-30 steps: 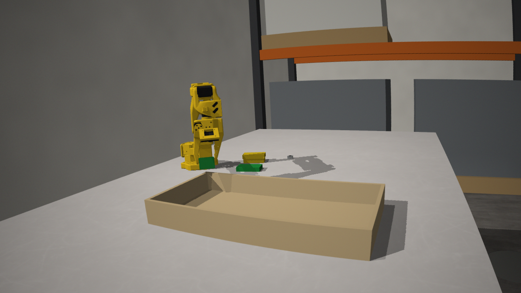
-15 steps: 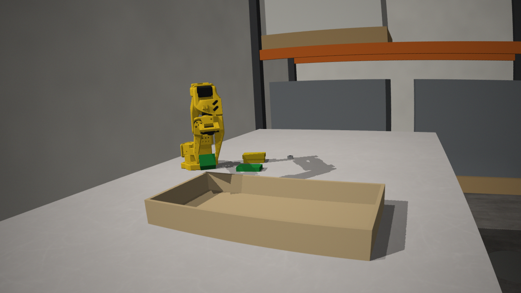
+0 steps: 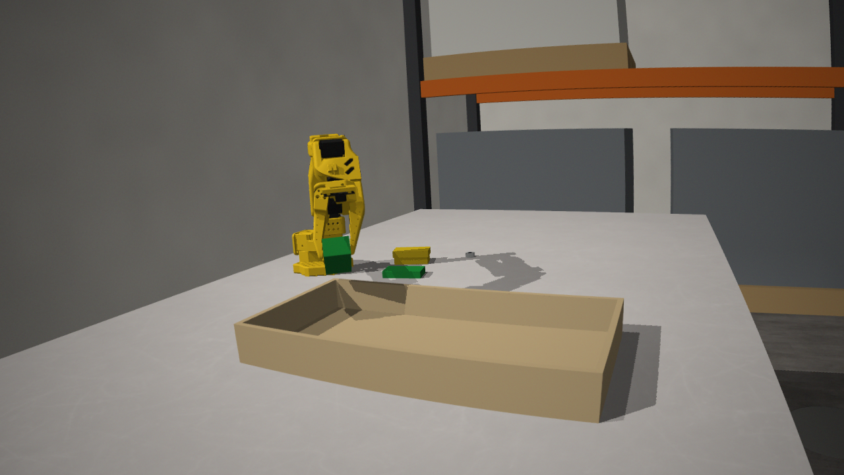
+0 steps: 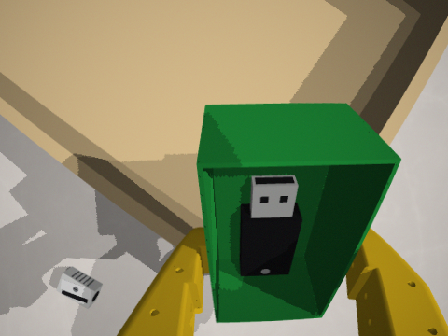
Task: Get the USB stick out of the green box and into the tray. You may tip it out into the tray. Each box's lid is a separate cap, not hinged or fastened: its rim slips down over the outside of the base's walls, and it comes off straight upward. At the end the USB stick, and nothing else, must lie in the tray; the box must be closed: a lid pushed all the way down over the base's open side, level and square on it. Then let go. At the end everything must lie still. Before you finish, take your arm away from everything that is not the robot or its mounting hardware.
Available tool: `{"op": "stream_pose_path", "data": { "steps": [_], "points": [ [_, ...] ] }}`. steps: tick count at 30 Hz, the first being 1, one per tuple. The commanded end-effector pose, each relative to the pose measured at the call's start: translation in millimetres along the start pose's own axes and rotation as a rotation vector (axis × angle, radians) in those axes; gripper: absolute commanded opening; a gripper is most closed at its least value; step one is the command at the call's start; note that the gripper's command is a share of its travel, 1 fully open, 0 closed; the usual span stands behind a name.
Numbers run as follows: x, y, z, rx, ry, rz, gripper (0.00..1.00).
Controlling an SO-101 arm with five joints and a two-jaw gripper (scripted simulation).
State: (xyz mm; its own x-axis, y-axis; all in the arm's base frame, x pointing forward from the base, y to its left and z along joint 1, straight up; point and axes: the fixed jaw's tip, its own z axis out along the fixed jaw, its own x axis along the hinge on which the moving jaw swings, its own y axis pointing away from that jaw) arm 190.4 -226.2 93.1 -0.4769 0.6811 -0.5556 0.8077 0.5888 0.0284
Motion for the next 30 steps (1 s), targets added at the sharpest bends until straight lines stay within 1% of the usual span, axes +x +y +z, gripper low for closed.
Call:
{"op": "stream_pose_path", "data": {
  "steps": [1,2,17,19,30],
  "points": [
    [-19.8,-1.4,-7.1,-0.002,-0.108,0.009,0.2],
    [-19.8,-1.4,-7.1,-0.002,-0.108,0.009,0.2],
    [-59.4,0.4,-16.7,-0.015,-0.363,0.009,0.2],
    [-59.4,0.4,-16.7,-0.015,-0.363,0.009,0.2],
    [-83.1,1.5,-28.0,-0.023,-0.526,0.008,0.2]
  ]
}}
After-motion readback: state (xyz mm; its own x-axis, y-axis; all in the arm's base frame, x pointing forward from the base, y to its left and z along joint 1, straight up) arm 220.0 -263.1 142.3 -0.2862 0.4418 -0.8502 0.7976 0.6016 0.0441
